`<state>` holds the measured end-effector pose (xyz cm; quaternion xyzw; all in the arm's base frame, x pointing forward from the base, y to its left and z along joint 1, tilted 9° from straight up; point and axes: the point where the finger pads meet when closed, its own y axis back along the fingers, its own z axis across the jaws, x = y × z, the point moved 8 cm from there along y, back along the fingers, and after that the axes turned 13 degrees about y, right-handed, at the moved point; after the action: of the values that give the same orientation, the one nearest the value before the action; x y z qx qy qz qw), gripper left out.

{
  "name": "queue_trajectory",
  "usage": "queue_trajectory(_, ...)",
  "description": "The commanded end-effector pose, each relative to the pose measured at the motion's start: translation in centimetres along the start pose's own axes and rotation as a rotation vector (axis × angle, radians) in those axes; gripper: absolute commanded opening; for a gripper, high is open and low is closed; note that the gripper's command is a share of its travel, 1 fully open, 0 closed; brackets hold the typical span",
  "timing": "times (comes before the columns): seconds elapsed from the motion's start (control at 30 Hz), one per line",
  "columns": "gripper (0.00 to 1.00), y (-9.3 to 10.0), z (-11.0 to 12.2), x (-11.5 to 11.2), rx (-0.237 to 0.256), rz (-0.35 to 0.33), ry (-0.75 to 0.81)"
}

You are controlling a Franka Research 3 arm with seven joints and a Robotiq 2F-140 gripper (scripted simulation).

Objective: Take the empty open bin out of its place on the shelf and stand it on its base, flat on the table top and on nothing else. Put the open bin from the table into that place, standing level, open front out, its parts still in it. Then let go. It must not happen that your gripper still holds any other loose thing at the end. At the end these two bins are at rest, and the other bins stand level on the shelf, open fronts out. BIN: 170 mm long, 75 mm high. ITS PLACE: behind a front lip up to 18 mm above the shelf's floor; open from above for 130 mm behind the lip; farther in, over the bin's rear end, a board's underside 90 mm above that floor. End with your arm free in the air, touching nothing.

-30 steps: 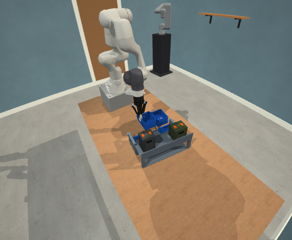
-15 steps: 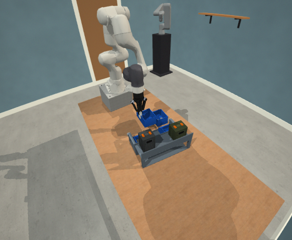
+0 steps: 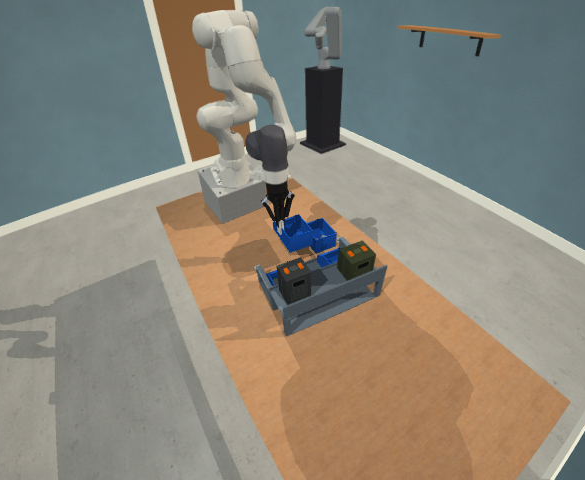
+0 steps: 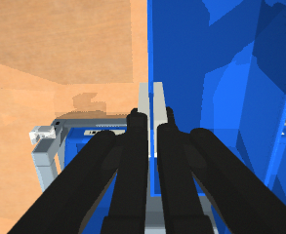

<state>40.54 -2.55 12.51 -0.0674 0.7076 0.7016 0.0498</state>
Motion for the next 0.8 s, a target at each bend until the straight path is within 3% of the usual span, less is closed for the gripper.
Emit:
queue_trajectory(0.0, 0.0, 0.0, 0.0, 0.2, 0.001, 0.006, -0.003)
queue_trajectory(0.5, 0.0, 0.0, -0.5, 0.4, 0.001, 0.006, -0.003)
queue_trajectory(0.77, 0.0, 0.0, -4.9, 2.6, 0.001, 0.006, -0.007)
